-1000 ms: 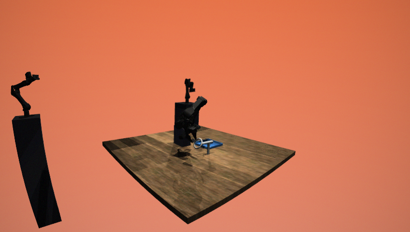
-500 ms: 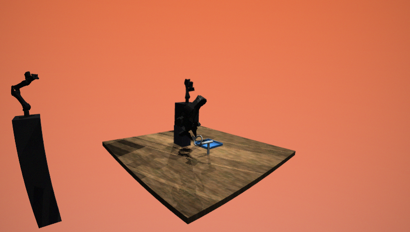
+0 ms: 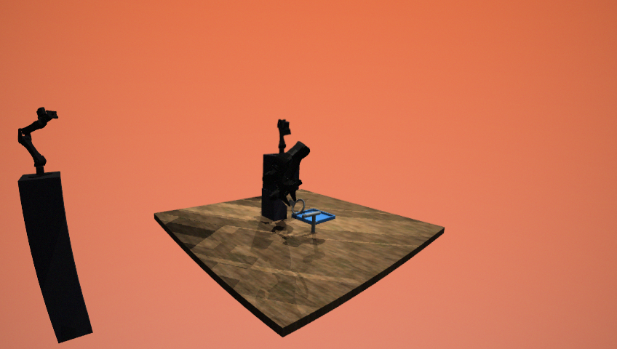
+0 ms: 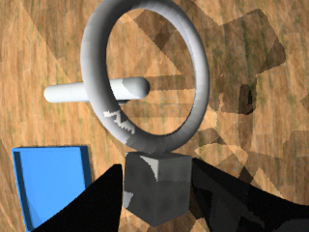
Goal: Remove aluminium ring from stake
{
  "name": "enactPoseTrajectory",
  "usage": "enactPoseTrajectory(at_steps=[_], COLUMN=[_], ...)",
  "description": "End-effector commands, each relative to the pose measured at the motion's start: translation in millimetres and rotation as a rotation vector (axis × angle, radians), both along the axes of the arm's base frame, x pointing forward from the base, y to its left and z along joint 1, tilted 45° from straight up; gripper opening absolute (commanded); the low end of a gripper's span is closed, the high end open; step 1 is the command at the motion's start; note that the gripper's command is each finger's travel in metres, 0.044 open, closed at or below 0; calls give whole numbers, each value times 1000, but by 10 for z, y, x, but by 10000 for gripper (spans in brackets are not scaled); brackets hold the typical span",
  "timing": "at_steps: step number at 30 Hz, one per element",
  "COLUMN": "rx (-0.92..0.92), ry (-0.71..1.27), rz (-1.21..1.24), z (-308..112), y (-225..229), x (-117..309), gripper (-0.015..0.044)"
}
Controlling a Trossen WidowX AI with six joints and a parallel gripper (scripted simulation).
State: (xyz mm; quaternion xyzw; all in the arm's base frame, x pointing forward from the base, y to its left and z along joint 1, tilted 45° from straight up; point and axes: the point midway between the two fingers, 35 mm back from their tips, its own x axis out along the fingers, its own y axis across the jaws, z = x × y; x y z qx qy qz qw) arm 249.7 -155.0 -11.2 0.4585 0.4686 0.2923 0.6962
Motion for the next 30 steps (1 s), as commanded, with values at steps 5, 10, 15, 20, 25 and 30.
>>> enactPoseTrajectory(at_steps=[5,10,15,20,25,30], rx=[-8,-9,-11,-12,-12,-13], ry=[-6,-6,-5,-5,-5,-6], rz=[0,0,-1,-1,-1,-1], z=[78,75,73,72,71,72], y=[-86,-114,-139,-162,-182,-200], x=[3,79,158,237,317,397], gripper=[0,0,0,0,0,0])
